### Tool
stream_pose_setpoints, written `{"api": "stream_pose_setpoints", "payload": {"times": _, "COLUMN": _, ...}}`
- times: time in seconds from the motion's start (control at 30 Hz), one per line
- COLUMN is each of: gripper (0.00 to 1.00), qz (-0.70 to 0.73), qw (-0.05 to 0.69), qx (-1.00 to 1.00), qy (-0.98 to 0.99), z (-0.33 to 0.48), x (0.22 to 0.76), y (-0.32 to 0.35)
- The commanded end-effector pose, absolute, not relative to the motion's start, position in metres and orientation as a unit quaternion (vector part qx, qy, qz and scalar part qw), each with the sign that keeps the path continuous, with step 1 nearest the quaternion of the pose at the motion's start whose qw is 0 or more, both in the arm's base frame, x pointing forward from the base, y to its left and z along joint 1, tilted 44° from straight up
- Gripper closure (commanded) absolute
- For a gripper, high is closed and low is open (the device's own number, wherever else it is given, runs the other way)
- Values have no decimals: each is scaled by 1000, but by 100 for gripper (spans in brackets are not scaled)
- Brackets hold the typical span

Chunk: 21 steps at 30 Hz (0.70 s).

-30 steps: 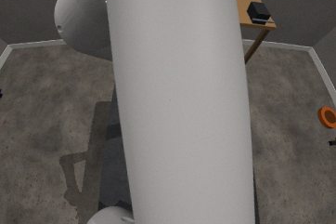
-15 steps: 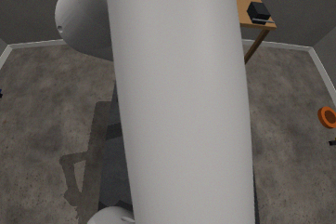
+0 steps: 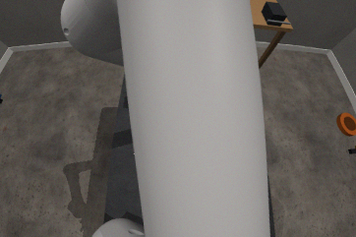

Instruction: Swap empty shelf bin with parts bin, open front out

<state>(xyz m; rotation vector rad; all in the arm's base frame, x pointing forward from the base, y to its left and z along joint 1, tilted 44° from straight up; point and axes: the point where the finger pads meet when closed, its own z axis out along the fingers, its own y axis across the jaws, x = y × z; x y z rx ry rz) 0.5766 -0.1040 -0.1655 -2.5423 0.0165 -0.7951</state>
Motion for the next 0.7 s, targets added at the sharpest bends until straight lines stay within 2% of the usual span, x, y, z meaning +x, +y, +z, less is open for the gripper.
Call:
{"api": "stream_pose_setpoints", "payload": {"times": 0.0, "gripper": 90, "qz": -290, "qw": 236, "qx": -927, "qy": 6, "z": -166, "x": 578, "y": -104}}
{"api": "stream_pose_setpoints", "payload": {"times": 0.53, "gripper": 90, "qz": -290, "qw": 236, "qx": -927, "qy": 6, "z": -167, "x": 578, "y": -104}}
{"api": "stream_pose_setpoints", "payload": {"times": 0.57, "gripper": 76, "qz": -290, "qw": 236, "qx": -927, "qy": 6, "z": -167, "x": 578, "y": -104}}
{"api": "stream_pose_setpoints", "payload": {"times": 0.67, "gripper": 76, "qz": -290, "qw": 236, "qx": -927, "qy": 6, "z": -167, "x": 578, "y": -104}}
